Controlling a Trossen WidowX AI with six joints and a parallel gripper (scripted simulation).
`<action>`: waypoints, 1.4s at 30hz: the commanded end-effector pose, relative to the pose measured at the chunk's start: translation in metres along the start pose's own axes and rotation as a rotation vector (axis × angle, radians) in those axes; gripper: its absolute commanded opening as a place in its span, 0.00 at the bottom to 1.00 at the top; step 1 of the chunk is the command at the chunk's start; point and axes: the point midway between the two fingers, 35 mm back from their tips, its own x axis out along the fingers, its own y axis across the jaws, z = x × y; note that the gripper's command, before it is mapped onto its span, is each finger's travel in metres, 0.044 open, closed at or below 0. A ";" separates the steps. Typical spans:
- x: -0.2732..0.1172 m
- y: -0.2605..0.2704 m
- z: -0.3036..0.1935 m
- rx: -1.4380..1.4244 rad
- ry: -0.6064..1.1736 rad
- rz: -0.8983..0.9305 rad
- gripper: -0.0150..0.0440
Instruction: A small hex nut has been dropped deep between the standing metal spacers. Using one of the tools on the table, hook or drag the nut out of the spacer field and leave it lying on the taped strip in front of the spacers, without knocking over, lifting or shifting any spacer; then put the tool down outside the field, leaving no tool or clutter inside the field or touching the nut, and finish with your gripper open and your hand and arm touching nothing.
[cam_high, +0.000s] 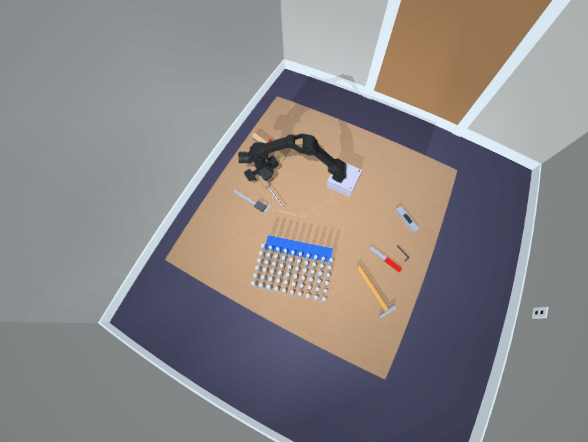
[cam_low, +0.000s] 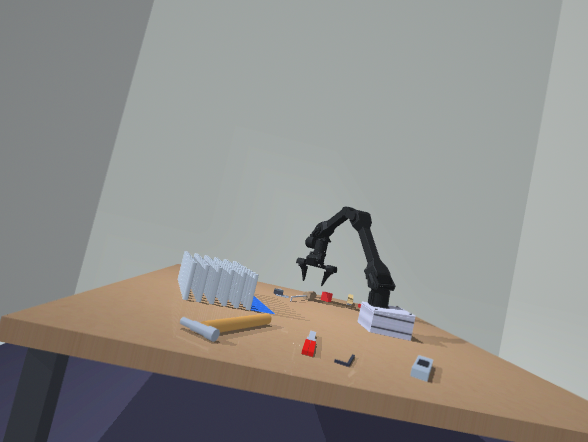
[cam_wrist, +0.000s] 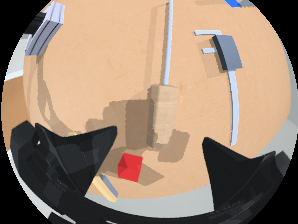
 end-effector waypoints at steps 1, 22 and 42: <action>-0.001 0.000 0.000 -0.004 -0.001 0.001 1.00; -0.007 0.009 -0.009 -0.040 -0.284 -0.257 1.00; -0.007 0.009 -0.009 -0.040 -0.284 -0.257 0.73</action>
